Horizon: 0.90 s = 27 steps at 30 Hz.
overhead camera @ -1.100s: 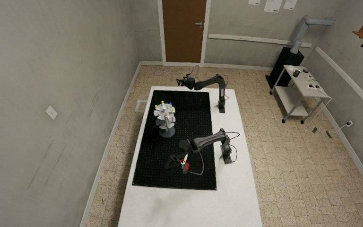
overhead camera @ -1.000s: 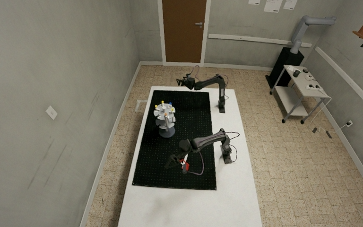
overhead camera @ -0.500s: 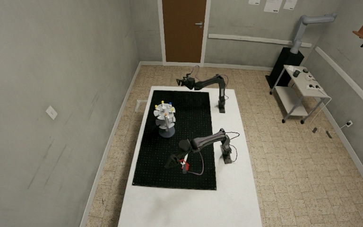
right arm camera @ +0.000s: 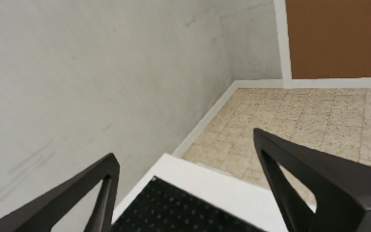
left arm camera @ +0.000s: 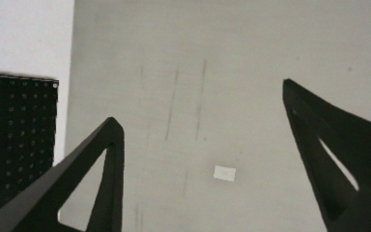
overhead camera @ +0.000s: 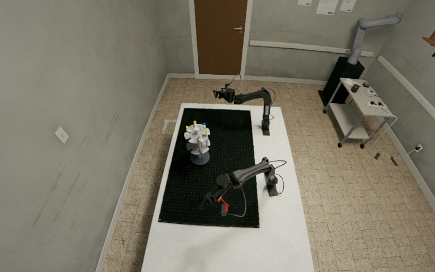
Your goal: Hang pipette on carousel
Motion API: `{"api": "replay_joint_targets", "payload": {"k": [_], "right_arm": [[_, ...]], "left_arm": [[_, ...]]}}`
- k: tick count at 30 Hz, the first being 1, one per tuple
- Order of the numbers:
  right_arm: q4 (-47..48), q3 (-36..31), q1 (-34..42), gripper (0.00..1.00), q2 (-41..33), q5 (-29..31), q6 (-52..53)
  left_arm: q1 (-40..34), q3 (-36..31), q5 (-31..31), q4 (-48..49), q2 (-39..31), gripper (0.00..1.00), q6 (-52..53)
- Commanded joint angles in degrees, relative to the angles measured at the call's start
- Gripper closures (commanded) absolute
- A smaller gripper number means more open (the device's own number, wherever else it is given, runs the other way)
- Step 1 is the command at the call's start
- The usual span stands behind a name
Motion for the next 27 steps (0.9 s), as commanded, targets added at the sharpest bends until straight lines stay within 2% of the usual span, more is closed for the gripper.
{"api": "replay_joint_targets", "payload": {"k": [1,16,18,22,27], "right_arm": [[-1.18,0.46,-0.78,0.0,-2.06,-1.79,-0.46],[-4.48,2.16,-7.79,0.0,-4.85,-8.8,-0.76],[-4.48,2.16,-7.79,0.0,-4.85,-8.8,-0.76],[-5.44,2.71,-9.52,0.0,-5.25,-10.56,-0.77],[-18.17,2.51,-7.12,0.0,-12.31,-14.87,-3.32]], "left_arm": [[0.7,2.87,1.34,-1.43,0.25,0.0,1.74],[6.5,17.51,7.03,-8.66,7.06,0.0,3.06],[6.5,17.51,7.03,-8.66,7.06,0.0,3.06],[7.82,23.07,8.33,-11.48,9.74,0.0,3.36],[7.25,24.92,7.86,-12.88,10.1,0.0,2.93]]}}
